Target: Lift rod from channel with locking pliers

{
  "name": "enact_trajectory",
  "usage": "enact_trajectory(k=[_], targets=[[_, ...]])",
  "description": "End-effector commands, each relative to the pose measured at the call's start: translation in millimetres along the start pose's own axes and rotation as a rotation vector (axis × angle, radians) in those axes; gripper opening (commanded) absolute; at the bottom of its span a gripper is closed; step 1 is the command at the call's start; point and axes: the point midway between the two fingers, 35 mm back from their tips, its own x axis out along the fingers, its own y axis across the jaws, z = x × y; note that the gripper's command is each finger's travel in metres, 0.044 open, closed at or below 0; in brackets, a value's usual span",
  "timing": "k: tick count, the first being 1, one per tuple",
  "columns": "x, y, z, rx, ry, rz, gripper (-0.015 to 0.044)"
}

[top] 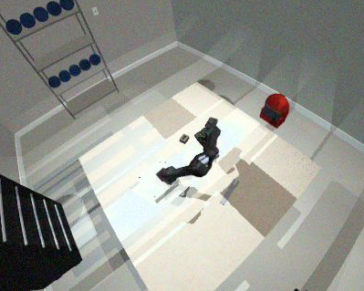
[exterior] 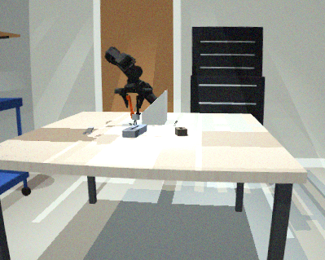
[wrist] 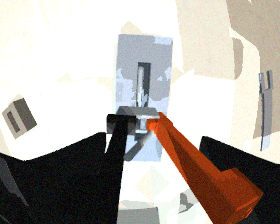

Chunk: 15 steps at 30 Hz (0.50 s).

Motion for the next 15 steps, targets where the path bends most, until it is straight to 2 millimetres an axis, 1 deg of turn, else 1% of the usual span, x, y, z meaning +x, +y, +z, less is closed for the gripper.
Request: enact_trajectory(k=[1,15], targets=[[0.4,-1.0,0.4,0.002,-0.004,-0.004,0.0321],[3.5,-1.4,0.3,0.002,-0.004,-0.004,0.0321]])
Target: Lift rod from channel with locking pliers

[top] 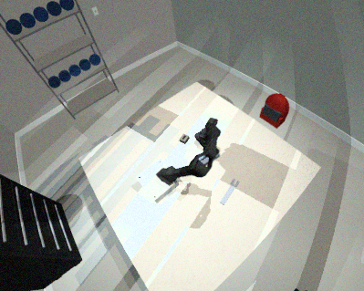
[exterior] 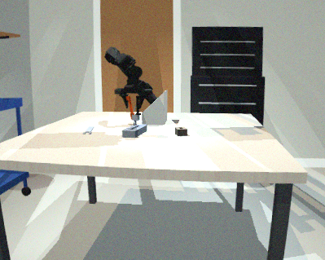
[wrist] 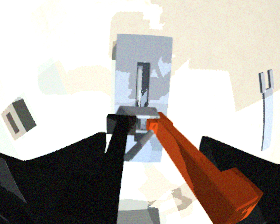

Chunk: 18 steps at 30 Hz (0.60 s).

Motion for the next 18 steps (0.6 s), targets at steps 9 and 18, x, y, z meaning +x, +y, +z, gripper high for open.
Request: enact_trajectory(k=[9,18], targets=[[10.3,-0.7,-0.1,-0.003,-0.004,-0.005,0.0321],[19.2,-0.6,-0.6,-0.003,-0.004,-0.005,0.0321]])
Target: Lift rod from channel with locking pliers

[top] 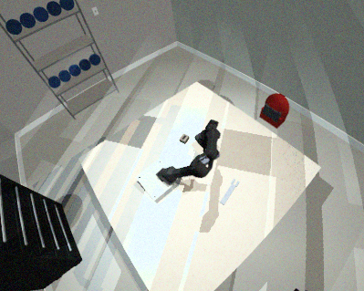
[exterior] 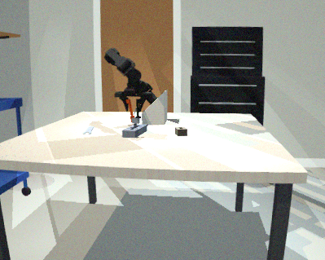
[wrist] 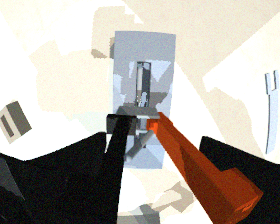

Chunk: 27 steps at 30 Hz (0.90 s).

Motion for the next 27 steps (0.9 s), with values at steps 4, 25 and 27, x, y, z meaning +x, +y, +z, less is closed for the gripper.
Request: enact_trajectory(k=[4,25,27], targets=[[7.1,-0.5,-0.2,-0.005,-0.002,-0.005,0.0321],[21.6,-0.6,-0.5,-0.005,-0.003,-0.006,0.0313],[21.6,-0.5,-0.5,-0.005,-0.003,-0.006,0.0311]])
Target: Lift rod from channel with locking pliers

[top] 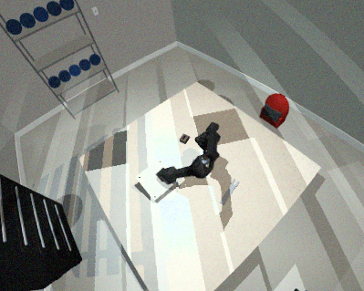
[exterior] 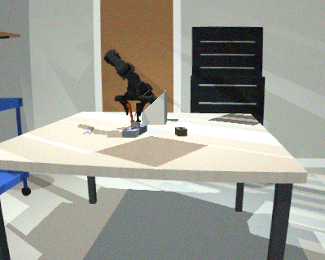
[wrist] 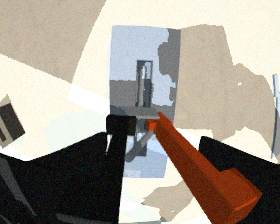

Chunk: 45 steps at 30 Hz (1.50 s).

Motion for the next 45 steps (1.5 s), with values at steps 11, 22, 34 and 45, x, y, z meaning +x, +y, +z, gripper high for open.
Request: enact_trajectory(k=[11,22,34,45], targets=[[0.6,0.7,0.6,-0.002,-0.003,-0.005,0.0296],[0.6,1.9,0.5,-0.002,-0.003,-0.005,0.0281],[0.6,3.2,0.5,-0.002,-0.003,-0.004,0.0265],[0.5,4.3,0.5,-0.002,-0.003,-0.004,0.0251]])
